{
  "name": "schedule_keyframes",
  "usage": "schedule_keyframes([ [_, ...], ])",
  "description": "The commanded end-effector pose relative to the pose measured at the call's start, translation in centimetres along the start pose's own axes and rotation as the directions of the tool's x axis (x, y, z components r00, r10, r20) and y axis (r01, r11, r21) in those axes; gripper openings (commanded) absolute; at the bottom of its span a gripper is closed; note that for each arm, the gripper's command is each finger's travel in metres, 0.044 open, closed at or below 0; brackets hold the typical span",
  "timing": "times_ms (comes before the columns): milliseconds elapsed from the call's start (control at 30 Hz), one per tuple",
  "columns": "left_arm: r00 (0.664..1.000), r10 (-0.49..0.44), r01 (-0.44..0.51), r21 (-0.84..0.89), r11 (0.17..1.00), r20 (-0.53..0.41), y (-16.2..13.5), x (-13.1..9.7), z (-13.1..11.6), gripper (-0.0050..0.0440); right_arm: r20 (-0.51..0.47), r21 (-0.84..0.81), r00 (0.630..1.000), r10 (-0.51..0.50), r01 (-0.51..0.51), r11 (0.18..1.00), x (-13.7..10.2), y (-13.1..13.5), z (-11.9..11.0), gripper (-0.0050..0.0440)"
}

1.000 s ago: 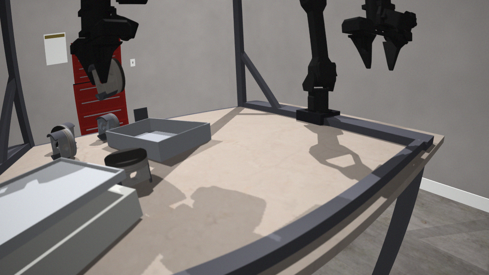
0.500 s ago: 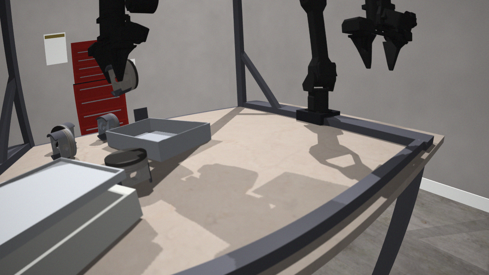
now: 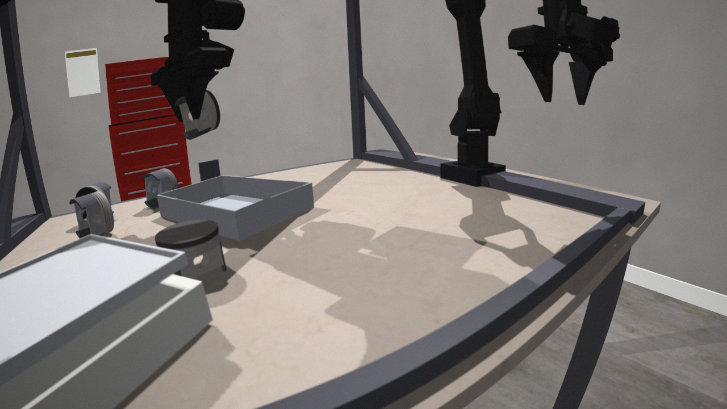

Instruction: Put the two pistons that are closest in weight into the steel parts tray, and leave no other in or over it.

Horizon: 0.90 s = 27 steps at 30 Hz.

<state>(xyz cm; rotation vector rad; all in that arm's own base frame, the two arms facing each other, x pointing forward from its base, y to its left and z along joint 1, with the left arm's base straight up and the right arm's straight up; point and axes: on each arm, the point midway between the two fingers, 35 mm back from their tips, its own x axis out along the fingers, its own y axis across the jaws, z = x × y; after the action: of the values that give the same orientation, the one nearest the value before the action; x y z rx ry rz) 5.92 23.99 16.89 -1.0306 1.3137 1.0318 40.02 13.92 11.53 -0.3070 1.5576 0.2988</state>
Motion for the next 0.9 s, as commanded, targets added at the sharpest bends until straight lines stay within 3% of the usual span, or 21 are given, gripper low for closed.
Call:
schedule_keyframes([
  [0, 1.000, -0.001, 0.001, 0.002, 1.000, 0.018, 0.0, -0.5, 0.4, 0.0400, 0.036, -0.003, 0.999, -0.002, 0.002, 1.000, -1.5, 1.4, 2.0, 0.0158],
  [133, 1.000, -0.001, 0.001, 0.002, 1.000, 0.018, 0.0, -0.5, 0.4, 0.0400, 0.036, -0.002, 0.999, -0.001, 0.001, 1.000, -1.5, 2.0, 2.7, 0.0158],
  [600, 1.000, -0.001, 0.001, 0.002, 1.000, 0.018, 0.0, -0.5, 0.4, 0.0400, 0.030, 0.313, 0.998, 0.056, -0.063, 0.948, -1.5, 1.8, 2.7, 0.0158],
  [633, 1.000, -0.001, 0.001, 0.002, 1.000, 0.018, 0.0, -0.5, 0.4, 0.0400, 0.053, 0.336, 0.997, 0.060, -0.074, 0.939, -2.5, 1.8, 2.6, 0.0158],
  [867, 1.000, -0.001, 0.001, 0.002, 1.000, 0.018, 0.0, -0.5, 0.4, 0.0400, 0.066, 0.500, 0.994, 0.089, -0.110, 0.859, -2.8, 1.8, 2.6, 0.0158],
])
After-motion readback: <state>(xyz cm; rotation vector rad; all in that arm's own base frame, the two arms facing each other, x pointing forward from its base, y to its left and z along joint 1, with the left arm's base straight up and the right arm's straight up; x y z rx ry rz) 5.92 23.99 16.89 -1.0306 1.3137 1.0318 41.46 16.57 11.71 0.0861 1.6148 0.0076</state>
